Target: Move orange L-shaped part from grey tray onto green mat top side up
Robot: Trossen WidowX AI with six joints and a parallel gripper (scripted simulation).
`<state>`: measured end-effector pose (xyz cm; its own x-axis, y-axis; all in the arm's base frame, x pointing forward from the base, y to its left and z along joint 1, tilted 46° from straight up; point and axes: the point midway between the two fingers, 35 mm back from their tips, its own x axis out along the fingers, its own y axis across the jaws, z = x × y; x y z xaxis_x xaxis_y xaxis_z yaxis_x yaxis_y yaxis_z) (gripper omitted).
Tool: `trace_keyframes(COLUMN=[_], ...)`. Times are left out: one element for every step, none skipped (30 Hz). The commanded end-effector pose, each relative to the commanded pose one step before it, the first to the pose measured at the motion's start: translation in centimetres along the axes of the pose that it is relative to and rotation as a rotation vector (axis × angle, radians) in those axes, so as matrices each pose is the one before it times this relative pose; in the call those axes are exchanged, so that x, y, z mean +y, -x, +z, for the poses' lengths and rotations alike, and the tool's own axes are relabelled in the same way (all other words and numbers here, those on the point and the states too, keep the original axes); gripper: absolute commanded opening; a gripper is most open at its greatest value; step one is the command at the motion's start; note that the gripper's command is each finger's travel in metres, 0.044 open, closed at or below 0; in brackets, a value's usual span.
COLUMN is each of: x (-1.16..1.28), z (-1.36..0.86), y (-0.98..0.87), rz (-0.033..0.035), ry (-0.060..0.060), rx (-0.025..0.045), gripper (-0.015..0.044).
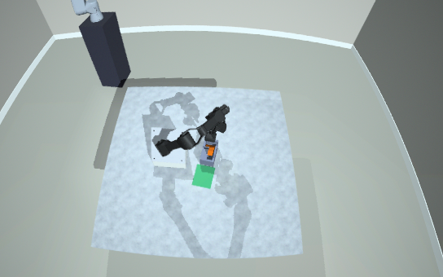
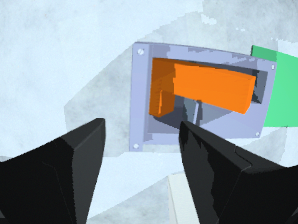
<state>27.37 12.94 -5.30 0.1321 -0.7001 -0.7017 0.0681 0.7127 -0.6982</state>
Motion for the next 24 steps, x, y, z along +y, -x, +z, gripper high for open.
trace_keyframes(x=[0.052, 0.000, 0.000, 0.000, 0.000, 0.000, 0.000, 0.000, 0.000, 0.000, 0.000, 0.000, 0.000, 0.000, 0.000, 0.000, 0.000, 0.000, 0.000, 0.000, 0.000, 0.000, -0.072, -0.146], z=[0.066, 0.000, 0.000, 0.000, 0.000, 0.000, 0.000, 0.000, 0.000, 0.000, 0.000, 0.000, 0.000, 0.000, 0.000, 0.000, 0.000, 0.000, 0.000, 0.000, 0.000, 0.000, 0.017, 0.032], y=[0.088, 0.000, 0.000, 0.000, 0.000, 0.000, 0.000, 0.000, 0.000, 0.000, 0.000, 0.000, 0.000, 0.000, 0.000, 0.000, 0.000, 0.000, 0.000, 0.000, 0.000, 0.000, 0.002, 0.003], rz=[0.00248, 0.00000, 0.00000, 0.00000, 0.00000, 0.00000, 0.00000, 0.00000, 0.00000, 0.00000, 0.00000, 0.00000, 0.00000, 0.00000, 0.00000, 0.00000, 0.00000, 0.00000, 0.00000, 0.00000, 0.00000, 0.00000, -0.00005, -0.00011], ry=[0.0001, 0.0000, 0.0000, 0.0000, 0.0000, 0.0000, 0.0000, 0.0000, 0.0000, 0.0000, 0.0000, 0.0000, 0.0000, 0.0000, 0.0000, 0.0000, 0.0000, 0.0000, 0.0000, 0.0000, 0.0000, 0.0000, 0.0141, 0.0285], rx=[-0.00358, 0.00000, 0.00000, 0.00000, 0.00000, 0.00000, 0.00000, 0.00000, 0.00000, 0.00000, 0.00000, 0.00000, 0.00000, 0.00000, 0.00000, 0.00000, 0.00000, 0.00000, 0.00000, 0.00000, 0.00000, 0.00000, 0.00017, 0.00035], gripper=[0.0180, 0.0180, 0.0180, 0.0180, 0.0180, 0.0180, 0.0180, 0.0180, 0.0180, 0.0180, 0.0180, 0.0180, 0.0180, 0.0180, 0.0180, 0.0180, 0.0180, 0.0180, 0.0180, 0.0180, 0.0180, 0.0180, 0.0206, 0.0233])
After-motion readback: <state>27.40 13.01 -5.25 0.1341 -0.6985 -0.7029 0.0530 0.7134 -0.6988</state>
